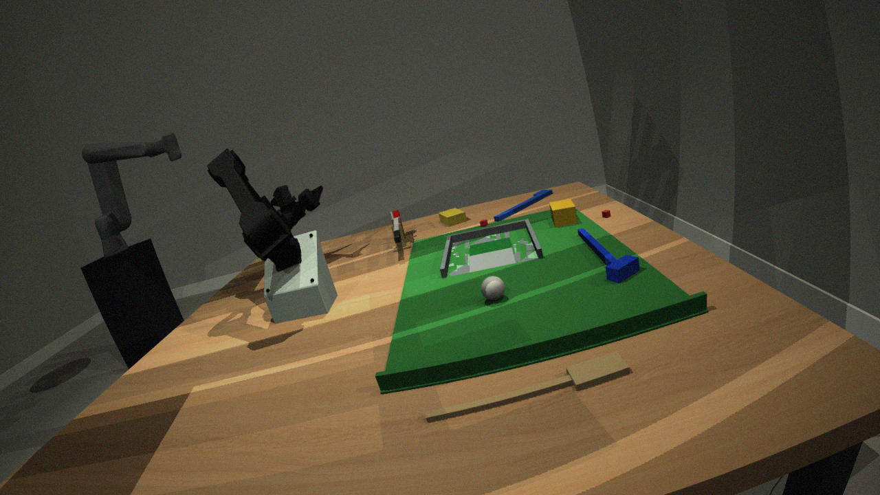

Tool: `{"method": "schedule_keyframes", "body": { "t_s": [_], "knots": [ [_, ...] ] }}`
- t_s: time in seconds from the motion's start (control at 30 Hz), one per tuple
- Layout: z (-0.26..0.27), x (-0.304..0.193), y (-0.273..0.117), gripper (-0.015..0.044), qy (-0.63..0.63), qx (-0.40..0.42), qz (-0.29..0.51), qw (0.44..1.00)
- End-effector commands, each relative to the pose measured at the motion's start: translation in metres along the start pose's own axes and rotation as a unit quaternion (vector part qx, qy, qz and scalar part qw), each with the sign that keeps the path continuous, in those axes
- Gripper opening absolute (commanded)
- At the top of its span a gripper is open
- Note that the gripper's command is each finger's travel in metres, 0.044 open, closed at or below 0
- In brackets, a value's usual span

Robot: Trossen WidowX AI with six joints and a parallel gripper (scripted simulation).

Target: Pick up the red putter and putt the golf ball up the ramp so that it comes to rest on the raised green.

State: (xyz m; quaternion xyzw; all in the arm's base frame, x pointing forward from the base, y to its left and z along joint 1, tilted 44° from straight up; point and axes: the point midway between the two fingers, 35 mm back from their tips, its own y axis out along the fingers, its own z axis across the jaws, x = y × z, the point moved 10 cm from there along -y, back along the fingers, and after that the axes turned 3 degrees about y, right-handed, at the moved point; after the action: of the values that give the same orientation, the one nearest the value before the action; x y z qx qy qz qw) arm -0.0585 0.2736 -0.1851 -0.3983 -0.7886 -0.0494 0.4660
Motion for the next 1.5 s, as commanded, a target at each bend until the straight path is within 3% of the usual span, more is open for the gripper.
{"method": "schedule_keyframes", "body": {
  "t_s": [0.0,0.33,0.57,0.9,1.23,1.47],
  "knots": [
    [-0.001,0.000,0.002,0.0426,-0.004,-0.001,0.004,1.000],
    [-0.079,0.003,0.104,0.0440,-0.188,0.013,0.264,0.946],
    [-0.150,-0.009,0.133,0.0440,-0.226,0.077,0.414,0.878],
    [-0.250,-0.028,0.132,0.0440,-0.199,0.202,0.569,0.772],
    [-0.347,-0.042,0.094,0.0440,-0.096,0.349,0.657,0.662],
    [-0.350,-0.042,0.093,0.0440,-0.090,0.355,0.659,0.657]
  ]
}}
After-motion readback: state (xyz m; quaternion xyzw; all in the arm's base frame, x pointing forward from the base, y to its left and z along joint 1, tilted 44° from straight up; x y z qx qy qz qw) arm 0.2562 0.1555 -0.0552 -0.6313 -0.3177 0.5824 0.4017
